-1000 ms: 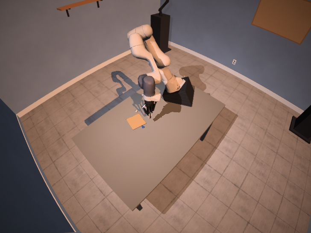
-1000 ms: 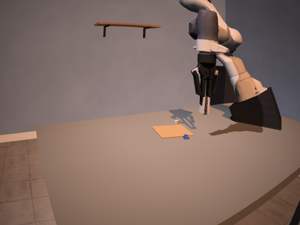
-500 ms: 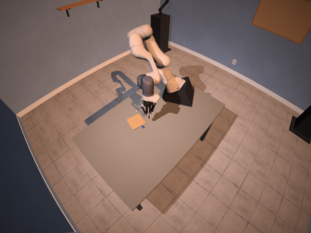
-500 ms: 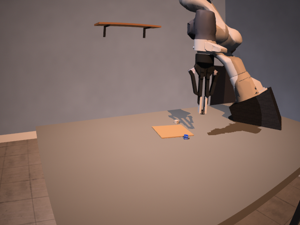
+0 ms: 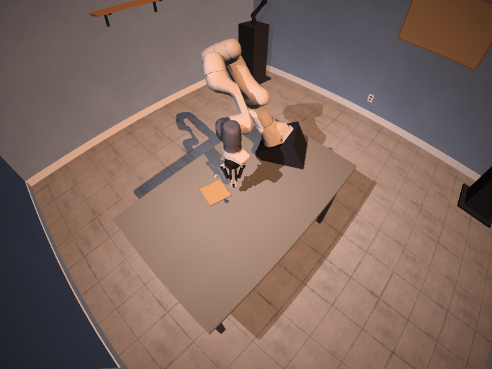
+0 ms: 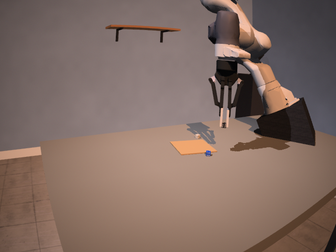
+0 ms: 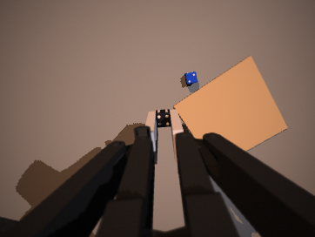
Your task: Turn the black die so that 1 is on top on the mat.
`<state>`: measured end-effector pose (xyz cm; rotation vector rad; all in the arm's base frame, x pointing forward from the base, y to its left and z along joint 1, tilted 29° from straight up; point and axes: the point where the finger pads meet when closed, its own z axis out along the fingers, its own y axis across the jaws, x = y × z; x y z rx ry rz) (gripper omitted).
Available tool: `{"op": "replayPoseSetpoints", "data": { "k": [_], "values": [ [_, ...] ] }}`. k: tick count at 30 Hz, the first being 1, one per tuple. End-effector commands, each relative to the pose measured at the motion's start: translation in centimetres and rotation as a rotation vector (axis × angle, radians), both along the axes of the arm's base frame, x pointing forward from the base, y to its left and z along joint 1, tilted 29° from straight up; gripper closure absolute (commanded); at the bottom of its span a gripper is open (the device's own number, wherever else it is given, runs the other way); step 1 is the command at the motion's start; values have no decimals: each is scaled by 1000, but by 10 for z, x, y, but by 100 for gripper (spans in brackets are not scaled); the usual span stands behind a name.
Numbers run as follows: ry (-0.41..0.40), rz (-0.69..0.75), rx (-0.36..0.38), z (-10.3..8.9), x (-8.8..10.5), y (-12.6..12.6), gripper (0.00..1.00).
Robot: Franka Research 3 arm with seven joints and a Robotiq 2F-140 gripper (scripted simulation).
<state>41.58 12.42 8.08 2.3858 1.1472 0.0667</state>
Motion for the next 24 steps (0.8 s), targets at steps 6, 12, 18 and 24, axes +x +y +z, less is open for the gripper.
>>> {"op": "replayPoseSetpoints", "data": {
  "k": [6,12,18,24],
  "values": [
    [-104,-220,68,4,5,-1,93],
    [-148,-316,96,5,7,-3,93],
    [-190,-408,122,7,10,-6,93],
    [-230,-496,147,8,12,-7,93]
  ]
}}
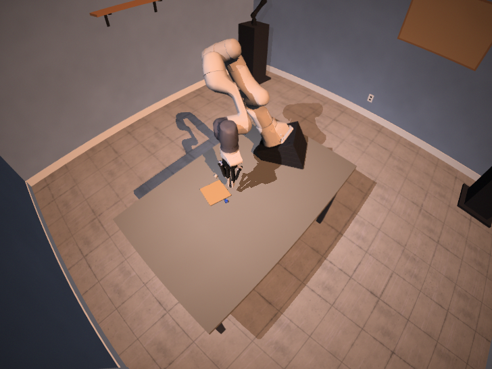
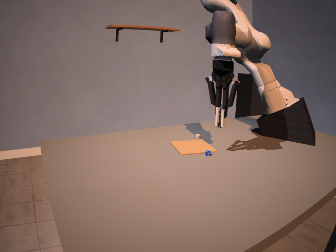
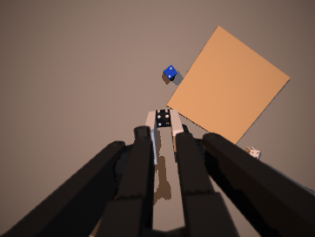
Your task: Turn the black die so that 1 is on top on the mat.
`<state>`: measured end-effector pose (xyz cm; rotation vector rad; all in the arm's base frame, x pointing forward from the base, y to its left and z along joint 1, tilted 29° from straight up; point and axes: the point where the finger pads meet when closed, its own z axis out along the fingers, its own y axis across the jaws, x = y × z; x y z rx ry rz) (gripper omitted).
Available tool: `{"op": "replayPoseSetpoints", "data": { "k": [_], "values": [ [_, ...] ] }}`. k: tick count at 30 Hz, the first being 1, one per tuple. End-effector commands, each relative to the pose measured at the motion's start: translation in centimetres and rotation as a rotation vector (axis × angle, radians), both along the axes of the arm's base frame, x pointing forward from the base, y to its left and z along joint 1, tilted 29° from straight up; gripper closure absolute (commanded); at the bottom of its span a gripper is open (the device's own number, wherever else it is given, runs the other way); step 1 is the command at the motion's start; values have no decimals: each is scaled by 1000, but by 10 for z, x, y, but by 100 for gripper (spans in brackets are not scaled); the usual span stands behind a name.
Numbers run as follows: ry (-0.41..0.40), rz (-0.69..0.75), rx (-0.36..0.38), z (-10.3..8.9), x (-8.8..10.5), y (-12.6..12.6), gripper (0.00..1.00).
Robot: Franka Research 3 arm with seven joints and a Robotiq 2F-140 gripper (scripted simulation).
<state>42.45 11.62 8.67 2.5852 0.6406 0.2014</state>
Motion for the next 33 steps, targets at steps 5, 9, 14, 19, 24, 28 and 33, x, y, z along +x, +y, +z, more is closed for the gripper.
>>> {"op": "replayPoseSetpoints", "data": {
  "k": [5,9,14,19,24,28,33],
  "values": [
    [-102,-213,66,4,5,-1,93],
    [-129,-274,83,5,6,-3,93],
    [-150,-320,96,6,7,-4,93],
    [-198,-424,126,7,10,-6,93],
    [-230,-496,146,9,12,-8,93],
    [-261,-564,165,10,13,-9,93],
    [-292,-631,184,11,15,-11,93]
  ]
}}
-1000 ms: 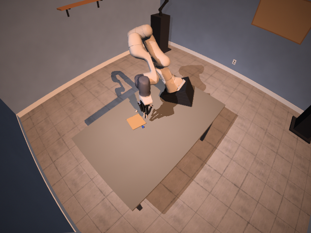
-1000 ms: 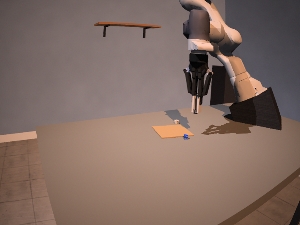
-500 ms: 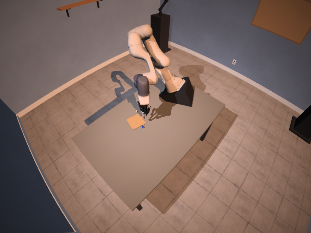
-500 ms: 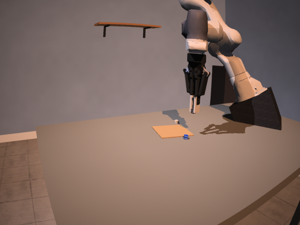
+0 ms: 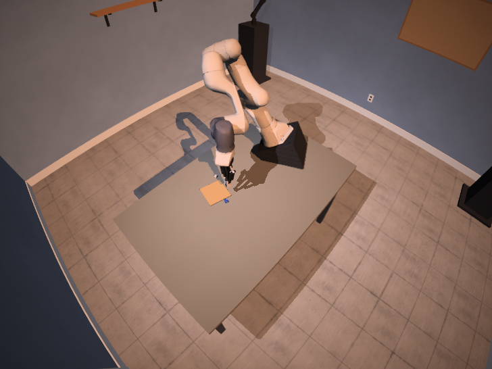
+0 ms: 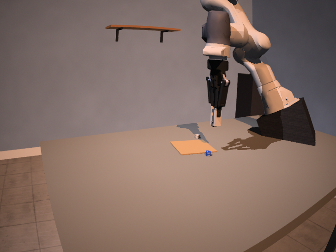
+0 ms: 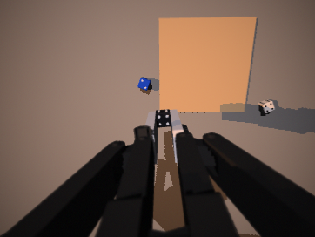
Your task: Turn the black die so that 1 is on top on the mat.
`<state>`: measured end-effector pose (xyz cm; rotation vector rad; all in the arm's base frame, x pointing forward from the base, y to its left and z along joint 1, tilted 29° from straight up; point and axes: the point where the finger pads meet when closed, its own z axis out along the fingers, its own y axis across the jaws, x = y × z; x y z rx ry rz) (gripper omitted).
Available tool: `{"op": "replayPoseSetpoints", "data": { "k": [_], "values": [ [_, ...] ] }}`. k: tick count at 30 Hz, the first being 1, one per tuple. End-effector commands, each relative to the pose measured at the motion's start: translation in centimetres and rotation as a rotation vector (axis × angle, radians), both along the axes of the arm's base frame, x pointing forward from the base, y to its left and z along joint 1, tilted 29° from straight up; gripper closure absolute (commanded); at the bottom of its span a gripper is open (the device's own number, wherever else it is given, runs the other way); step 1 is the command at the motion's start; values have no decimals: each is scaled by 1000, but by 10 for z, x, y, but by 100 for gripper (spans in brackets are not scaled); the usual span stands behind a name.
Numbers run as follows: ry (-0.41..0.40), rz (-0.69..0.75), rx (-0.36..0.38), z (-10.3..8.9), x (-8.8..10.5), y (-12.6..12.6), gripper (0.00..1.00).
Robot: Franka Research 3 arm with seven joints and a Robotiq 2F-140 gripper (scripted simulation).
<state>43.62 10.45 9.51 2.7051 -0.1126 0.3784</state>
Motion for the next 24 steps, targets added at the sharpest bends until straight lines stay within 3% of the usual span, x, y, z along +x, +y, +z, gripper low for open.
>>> {"op": "replayPoseSetpoints", "data": {
  "k": [1,24],
  "values": [
    [-73,-150,47,3,3,0,93],
    [-234,-503,147,9,11,-9,93]
  ]
}}
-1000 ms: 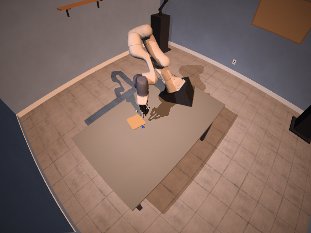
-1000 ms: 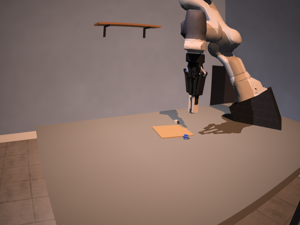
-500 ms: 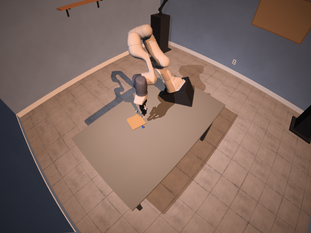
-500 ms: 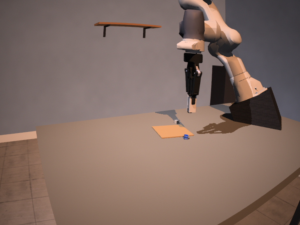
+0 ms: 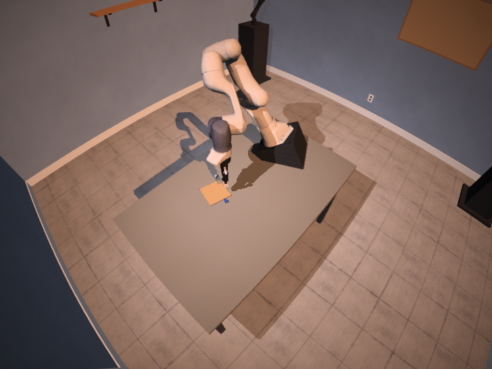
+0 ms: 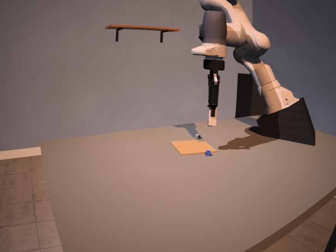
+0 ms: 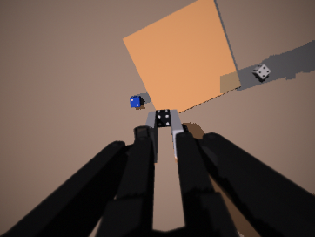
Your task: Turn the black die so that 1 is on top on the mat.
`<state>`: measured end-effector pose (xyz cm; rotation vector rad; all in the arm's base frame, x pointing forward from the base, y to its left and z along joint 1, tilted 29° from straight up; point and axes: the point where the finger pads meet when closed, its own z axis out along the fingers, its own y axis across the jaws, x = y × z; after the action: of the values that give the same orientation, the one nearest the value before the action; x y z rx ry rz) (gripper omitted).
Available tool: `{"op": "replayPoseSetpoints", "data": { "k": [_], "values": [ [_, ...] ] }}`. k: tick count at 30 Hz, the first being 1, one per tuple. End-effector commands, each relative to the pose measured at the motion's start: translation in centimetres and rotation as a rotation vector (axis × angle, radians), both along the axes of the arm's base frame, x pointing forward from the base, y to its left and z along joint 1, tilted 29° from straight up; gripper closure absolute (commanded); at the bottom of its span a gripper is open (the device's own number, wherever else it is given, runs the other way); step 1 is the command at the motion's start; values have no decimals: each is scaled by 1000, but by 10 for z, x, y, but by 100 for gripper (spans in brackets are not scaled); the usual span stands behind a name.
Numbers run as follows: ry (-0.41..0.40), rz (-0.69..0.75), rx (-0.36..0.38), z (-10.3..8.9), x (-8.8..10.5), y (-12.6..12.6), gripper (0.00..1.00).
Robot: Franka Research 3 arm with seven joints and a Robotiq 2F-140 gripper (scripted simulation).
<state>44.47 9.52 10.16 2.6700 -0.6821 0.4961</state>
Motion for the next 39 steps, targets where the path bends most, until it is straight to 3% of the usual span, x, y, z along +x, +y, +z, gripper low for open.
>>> {"op": "replayPoseSetpoints", "data": {
  "k": [1,39],
  "values": [
    [-74,-151,47,3,3,0,93],
    [-338,-727,209,13,16,-15,93]
  ]
}}
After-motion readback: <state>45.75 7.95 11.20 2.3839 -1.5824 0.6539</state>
